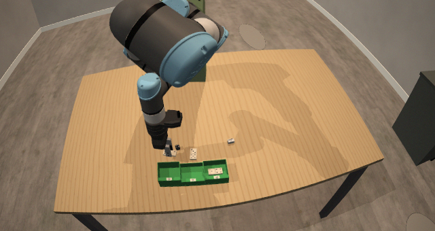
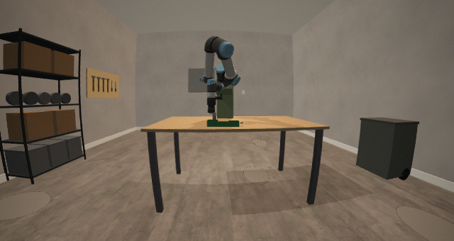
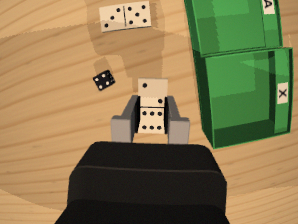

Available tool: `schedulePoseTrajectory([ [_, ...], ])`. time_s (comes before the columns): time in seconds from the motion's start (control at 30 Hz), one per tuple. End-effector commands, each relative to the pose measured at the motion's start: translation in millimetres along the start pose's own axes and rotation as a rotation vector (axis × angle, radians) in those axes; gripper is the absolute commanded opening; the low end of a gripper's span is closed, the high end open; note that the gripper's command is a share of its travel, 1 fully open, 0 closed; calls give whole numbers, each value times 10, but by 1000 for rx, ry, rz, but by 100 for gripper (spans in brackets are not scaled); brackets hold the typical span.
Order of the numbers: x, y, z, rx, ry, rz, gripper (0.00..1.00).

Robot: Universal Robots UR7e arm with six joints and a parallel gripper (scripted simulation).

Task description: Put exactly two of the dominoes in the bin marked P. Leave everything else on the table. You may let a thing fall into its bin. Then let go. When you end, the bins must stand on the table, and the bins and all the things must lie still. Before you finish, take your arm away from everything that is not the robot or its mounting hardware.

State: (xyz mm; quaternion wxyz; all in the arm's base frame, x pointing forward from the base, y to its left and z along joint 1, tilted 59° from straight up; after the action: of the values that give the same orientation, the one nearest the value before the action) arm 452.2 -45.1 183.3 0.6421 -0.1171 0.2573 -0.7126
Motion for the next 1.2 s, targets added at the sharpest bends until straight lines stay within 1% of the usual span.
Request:
schedulePoseTrajectory([
  [0.0, 4, -212, -1, -5, 0, 3, 49],
  [0.07, 4, -278, -1, -5, 0, 3, 49],
  [0.63, 4, -272, 8, -4, -2, 4, 49],
  [0.7, -2, -347, -2, -5, 0, 3, 49],
  [0.9, -2, -348, -2, -5, 0, 3, 49],
  [1.17, -482, -348, 102, 1, -5, 4, 49],
])
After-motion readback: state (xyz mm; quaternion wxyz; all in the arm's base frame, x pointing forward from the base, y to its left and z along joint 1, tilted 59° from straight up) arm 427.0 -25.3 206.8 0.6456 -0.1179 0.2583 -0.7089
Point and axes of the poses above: the point where the finger pads meet when closed, its own y axis out along the fingers, its own z axis across the jaws, x = y × z, the point moved 6 cm from there along -y, back along the fingers, and after that the axes turned 7 degrees about y, right-handed, at the moved point
